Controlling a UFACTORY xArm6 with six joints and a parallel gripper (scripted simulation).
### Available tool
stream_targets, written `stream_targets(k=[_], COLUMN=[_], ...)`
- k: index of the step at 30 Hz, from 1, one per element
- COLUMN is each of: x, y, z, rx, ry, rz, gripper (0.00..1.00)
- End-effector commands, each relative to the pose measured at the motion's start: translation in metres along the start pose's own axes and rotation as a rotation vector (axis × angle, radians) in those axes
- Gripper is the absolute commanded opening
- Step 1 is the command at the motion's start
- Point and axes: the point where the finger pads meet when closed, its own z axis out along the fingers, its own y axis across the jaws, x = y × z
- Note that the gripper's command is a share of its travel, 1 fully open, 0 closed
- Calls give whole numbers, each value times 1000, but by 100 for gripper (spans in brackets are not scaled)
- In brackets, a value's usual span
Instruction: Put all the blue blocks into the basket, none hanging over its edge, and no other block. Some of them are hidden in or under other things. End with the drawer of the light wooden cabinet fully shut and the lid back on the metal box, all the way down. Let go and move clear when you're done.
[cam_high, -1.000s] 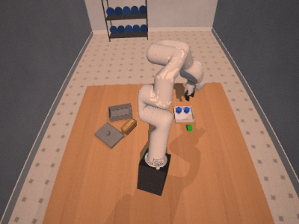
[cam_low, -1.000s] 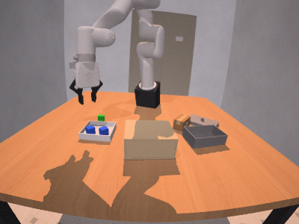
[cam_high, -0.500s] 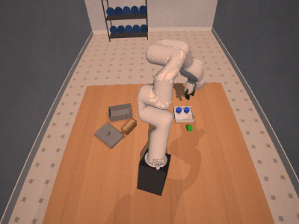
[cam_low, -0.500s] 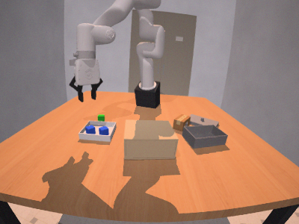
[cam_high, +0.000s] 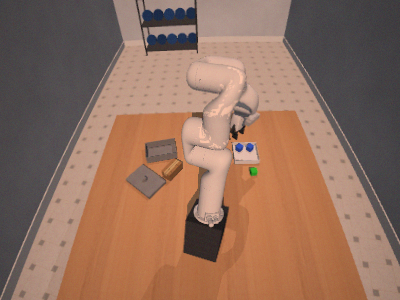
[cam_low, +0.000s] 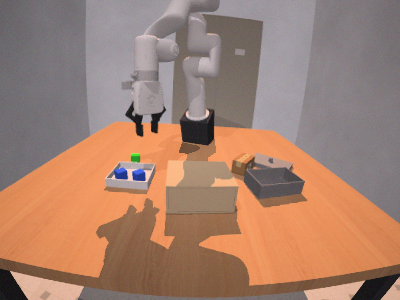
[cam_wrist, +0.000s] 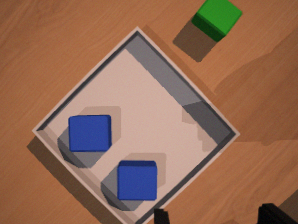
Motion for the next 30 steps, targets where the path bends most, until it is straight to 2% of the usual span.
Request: stream_targets(k=[1,15,17,18,30], x=[-33,-101,-101,-115,-167], y=[59,197,197,226,338], z=[-5,5,5,5,6], rx=[25,24,24,25,25], ry=[10,10,10,10,10], rz=[-4,-52,-52,-55,-88], gripper=[56,56,56,56,56])
